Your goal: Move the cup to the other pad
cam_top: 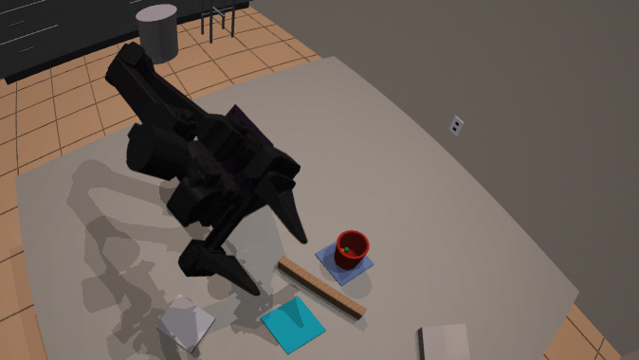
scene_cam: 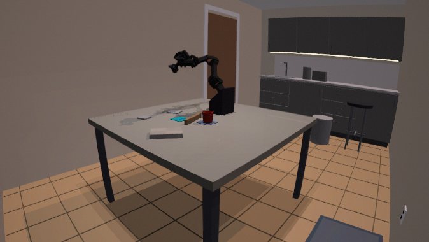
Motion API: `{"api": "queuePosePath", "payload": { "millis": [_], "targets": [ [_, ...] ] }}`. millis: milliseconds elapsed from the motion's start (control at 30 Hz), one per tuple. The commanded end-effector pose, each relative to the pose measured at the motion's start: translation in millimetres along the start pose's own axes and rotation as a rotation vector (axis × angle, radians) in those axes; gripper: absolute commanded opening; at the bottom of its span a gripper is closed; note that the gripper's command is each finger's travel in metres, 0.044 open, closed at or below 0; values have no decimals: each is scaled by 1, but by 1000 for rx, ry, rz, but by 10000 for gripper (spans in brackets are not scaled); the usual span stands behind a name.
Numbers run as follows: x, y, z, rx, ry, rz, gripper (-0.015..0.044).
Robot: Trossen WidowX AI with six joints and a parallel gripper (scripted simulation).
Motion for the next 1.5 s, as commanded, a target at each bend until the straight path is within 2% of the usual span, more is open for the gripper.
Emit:
{"api": "queuePosePath", "payload": {
  "millis": [0,133,300,533,733,867,1033,1467],
  "targets": [
    [1,0,1,0,6,4,374],
    [27,9,18,-4,145,103,269],
    [98,34,46,46,490,300,148],
    [191,74,51,273,904,447,148],
    [261,97,32,593,1125,474,148],
    [301,107,13,843,1178,438,148],
    [336,109,-14,1095,1142,345,148],
    [337,106,-16,1104,1139,341,148]
  ]
}}
Point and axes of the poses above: the point midway between the two fingers, 35 mm back from their tips, its own z axis out along the fingers, its own y axis across the jaws, x = y × z, the point moved 4 cm from there along -z, back along the fingers, and after that the axes turned 9 degrees about -z, right-handed, at the moved point
